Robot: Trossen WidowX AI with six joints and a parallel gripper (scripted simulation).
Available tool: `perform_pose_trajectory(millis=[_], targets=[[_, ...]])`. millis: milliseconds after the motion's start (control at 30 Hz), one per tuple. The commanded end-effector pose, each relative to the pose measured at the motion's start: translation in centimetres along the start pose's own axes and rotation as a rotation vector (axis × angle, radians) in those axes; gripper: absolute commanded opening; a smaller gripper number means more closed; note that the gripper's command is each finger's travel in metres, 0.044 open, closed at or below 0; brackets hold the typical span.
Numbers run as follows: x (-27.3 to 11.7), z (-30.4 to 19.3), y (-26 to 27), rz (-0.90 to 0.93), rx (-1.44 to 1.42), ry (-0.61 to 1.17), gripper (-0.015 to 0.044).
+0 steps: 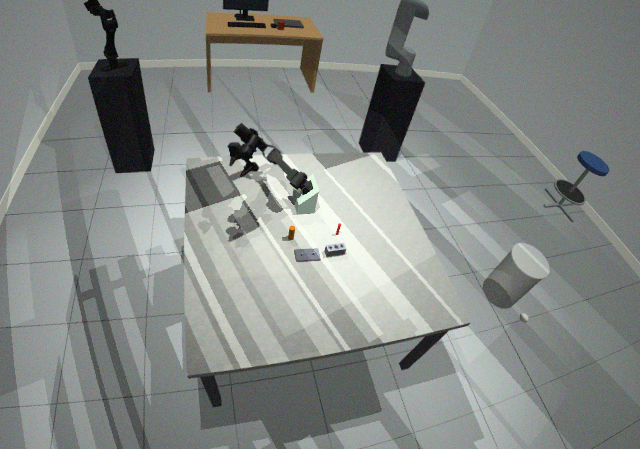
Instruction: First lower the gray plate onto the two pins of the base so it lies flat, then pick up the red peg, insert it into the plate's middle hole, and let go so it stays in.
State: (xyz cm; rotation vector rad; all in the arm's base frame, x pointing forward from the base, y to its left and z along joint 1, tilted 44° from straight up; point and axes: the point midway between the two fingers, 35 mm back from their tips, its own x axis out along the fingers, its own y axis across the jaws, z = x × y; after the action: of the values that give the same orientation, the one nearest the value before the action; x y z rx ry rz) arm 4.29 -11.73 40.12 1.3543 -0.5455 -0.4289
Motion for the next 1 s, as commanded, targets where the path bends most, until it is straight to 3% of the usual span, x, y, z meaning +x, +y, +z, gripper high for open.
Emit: perform_pose_trajectory(millis=[0, 133, 333, 667, 967], targets=[[0.0, 0.0, 0.0, 0.0, 0.0, 0.0, 0.0426], [1.0, -1.7, 0.4, -0.029, -0.023, 0.032, 0.044], [4.8, -9.4, 0.6, -0.164, -0.118, 0.161, 0.044], [6.8, -15.4, -1.2, -0.281, -0.285, 0.272, 0.044], [9.7, -25.0, -6.3, -0.526, -0.492, 0.377, 0.044]])
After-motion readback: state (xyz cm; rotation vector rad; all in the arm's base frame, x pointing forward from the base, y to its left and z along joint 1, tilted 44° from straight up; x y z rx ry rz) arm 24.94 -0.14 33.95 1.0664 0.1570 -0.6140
